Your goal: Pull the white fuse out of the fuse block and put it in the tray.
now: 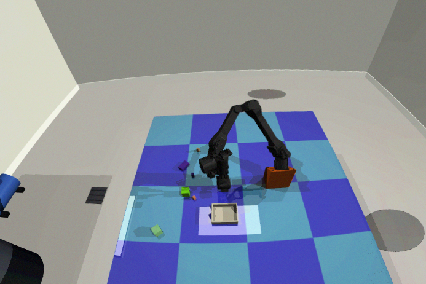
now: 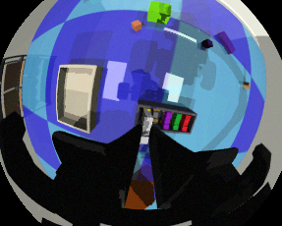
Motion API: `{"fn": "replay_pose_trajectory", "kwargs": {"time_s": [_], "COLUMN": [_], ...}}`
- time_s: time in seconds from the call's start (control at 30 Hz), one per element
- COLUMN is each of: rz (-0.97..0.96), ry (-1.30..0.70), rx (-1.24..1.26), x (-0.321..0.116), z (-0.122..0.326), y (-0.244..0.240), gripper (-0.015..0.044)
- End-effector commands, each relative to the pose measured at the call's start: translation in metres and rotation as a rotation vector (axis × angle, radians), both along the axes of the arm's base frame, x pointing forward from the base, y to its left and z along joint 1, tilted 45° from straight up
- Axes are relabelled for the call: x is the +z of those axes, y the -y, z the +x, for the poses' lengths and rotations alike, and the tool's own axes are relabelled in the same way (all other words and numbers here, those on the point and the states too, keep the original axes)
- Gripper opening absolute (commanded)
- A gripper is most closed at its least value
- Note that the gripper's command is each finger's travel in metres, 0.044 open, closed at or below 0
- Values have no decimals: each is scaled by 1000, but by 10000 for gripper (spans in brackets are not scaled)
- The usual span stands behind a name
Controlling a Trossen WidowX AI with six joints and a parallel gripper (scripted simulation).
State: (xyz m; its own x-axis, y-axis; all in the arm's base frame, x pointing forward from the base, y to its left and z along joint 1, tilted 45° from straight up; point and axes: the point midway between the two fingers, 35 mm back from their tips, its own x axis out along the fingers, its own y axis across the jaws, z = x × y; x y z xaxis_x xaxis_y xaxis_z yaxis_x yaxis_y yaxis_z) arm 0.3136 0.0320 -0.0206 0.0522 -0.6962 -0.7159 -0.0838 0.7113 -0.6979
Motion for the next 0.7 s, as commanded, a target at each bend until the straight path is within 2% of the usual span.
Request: {"fn": "replay_pose_trajectory", "kwargs": {"time_s": [0.0, 0.67], "rz": [5, 7], "ry": [-6, -4], "rx": [-4, -6], "x": [-14, -92], "z": [2, -4], "y": [-15, -94], "gripper": [0, 0]}}
